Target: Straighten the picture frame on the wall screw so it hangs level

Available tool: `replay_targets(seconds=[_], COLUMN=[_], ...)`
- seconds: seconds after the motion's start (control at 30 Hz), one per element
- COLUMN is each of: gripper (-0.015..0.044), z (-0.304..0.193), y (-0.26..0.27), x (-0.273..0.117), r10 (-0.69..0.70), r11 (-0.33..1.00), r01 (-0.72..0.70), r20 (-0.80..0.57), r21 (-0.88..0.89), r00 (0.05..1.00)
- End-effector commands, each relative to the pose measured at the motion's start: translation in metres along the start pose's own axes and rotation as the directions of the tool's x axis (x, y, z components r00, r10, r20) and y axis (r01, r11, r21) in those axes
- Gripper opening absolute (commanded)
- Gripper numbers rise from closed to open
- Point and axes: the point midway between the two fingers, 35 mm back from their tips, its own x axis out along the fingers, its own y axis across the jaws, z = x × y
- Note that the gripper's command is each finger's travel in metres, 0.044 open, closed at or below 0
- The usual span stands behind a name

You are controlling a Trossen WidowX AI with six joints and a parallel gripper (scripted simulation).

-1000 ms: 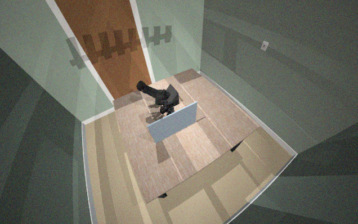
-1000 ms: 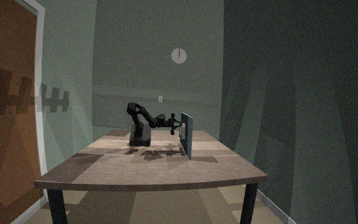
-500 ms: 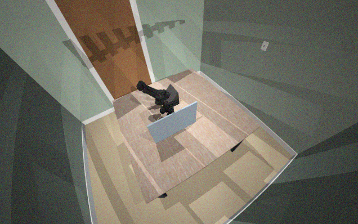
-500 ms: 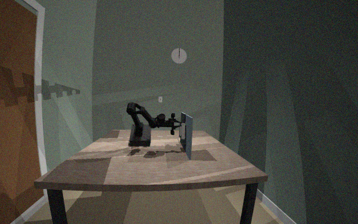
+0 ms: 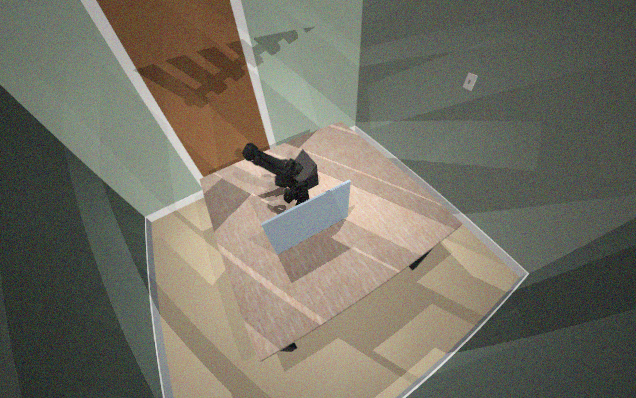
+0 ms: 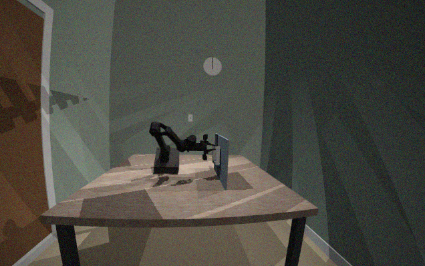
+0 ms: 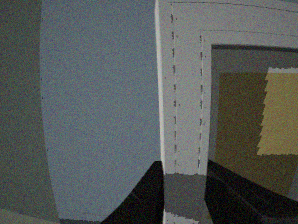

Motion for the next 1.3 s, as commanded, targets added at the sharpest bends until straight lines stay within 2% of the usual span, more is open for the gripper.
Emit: replay_targets(seconds=[0.0, 1.27], gripper=[0.0000, 0.0000], z=[0.0048, 0.0049], y=[0.0038, -0.0040], x=[0.0004, 0.0005], r10=[0.012, 0.001], r11=[1.000, 1.000], r01=[-0.012, -0.001], r20=[0.014, 0.016], r21=[0.001, 0.000], r00=[1.000, 1.000])
